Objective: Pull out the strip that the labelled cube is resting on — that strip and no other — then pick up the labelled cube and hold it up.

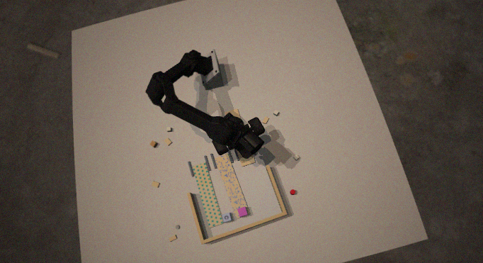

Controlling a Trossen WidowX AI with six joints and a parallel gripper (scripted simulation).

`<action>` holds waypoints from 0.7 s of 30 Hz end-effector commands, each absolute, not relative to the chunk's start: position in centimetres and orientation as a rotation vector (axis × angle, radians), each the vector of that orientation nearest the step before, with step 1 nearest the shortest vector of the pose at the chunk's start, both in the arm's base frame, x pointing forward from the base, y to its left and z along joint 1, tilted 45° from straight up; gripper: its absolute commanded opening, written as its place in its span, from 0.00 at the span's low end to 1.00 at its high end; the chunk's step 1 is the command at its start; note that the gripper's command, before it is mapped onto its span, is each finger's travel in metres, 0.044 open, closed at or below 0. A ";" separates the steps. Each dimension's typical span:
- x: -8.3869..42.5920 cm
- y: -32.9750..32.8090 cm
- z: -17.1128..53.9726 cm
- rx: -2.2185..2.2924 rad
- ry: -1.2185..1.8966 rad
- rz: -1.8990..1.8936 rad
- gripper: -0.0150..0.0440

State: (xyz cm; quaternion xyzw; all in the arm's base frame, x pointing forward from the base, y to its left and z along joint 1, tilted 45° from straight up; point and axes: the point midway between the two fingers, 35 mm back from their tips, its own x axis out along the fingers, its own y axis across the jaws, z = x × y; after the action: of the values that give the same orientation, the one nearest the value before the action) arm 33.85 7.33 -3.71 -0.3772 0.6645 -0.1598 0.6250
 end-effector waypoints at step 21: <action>29.2 9.2 -0.6 -0.858 1.523 -0.362 0.25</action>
State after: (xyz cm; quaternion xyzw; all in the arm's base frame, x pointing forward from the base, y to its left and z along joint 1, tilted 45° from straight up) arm 29.14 7.94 -1.79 -0.3801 0.6685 -0.1592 0.6191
